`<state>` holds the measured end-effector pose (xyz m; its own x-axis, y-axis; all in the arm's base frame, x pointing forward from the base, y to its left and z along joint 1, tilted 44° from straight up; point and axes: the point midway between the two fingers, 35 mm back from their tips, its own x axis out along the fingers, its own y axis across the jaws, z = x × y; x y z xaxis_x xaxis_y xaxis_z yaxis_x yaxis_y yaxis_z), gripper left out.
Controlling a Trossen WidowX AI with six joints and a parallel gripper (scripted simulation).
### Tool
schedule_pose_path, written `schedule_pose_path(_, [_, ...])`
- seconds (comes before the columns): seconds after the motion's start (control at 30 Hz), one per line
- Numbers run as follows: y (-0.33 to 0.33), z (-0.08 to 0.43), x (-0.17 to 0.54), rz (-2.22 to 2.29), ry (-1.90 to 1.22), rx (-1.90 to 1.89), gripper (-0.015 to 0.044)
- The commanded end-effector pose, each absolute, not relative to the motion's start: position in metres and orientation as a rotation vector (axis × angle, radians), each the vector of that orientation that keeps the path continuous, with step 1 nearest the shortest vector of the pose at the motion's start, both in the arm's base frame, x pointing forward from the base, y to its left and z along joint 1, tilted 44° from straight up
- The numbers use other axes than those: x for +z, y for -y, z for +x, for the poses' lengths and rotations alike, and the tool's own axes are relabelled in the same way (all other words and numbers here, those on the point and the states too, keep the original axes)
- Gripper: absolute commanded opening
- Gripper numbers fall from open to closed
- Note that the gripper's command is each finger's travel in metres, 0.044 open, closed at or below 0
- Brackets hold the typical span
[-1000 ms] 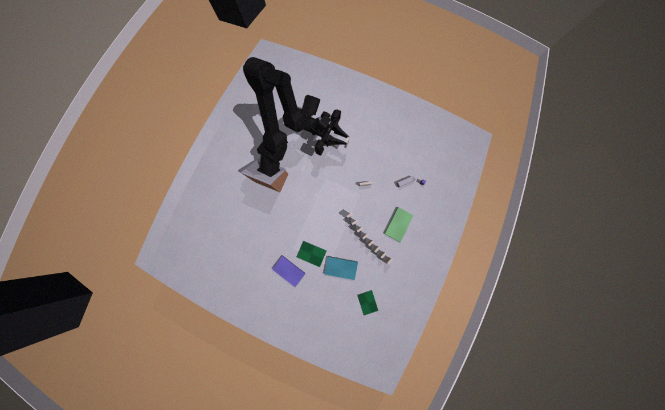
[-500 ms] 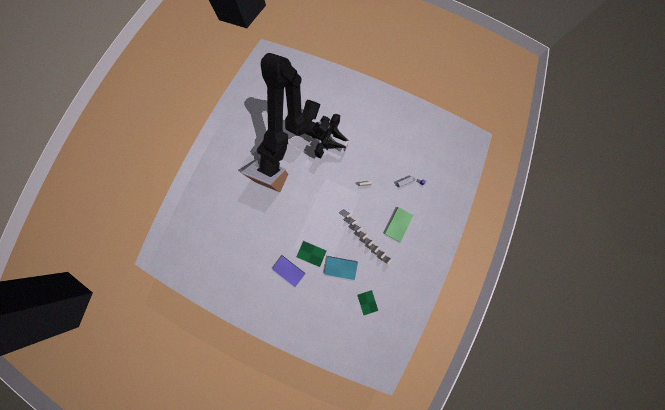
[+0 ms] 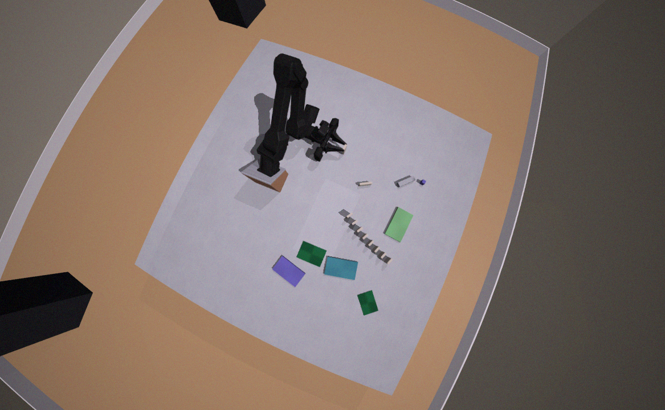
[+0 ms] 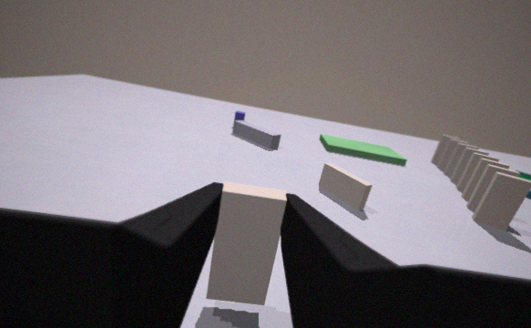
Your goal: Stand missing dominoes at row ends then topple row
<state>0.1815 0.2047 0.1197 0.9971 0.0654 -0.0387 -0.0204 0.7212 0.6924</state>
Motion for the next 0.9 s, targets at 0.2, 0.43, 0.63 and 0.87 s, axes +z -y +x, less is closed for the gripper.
schedule_pose_path(0.2, [-0.206,0.181,0.117,0.765,-0.061,0.045,0.0107])
schedule_pose_path(0.43, [-0.206,0.181,0.117,0.765,-0.061,0.045,0.0291])
schedule_pose_path(0.63, [-0.206,0.181,0.117,0.765,-0.061,0.045,0.0440])
schedule_pose_path(0.87, [-0.194,0.183,0.133,0.764,-0.062,0.046,0.0440])
